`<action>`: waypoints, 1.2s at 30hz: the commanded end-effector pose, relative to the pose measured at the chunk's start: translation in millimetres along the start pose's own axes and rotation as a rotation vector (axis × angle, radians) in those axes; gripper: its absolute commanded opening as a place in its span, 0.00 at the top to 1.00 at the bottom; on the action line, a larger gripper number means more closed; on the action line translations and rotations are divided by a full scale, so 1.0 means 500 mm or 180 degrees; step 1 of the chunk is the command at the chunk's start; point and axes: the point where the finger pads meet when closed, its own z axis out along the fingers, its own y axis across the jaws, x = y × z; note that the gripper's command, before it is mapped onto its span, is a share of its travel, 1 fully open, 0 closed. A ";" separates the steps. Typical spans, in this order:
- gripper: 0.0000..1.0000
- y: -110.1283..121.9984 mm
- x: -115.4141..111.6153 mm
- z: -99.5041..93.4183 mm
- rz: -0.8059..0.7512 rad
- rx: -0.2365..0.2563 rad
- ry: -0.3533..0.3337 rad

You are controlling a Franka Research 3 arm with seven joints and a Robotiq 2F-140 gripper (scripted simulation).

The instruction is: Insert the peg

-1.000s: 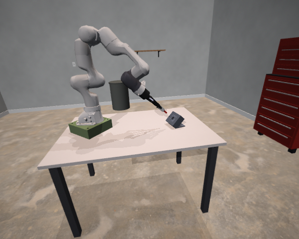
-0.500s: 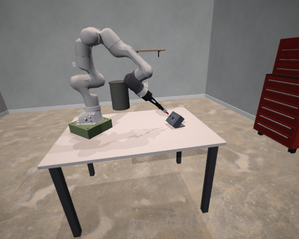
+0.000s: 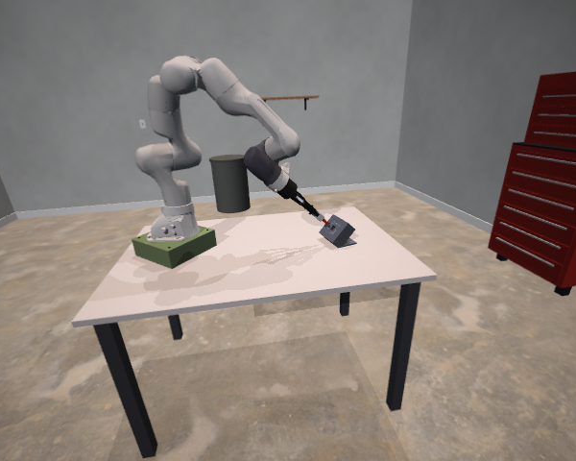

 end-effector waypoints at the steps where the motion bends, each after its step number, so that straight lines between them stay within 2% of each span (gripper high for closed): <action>1: 1.00 0.002 -0.001 0.006 -0.0149 -0.0055 0.0010; 36: 1.00 -0.002 0.003 0.070 -0.0148 -0.0055 0.0010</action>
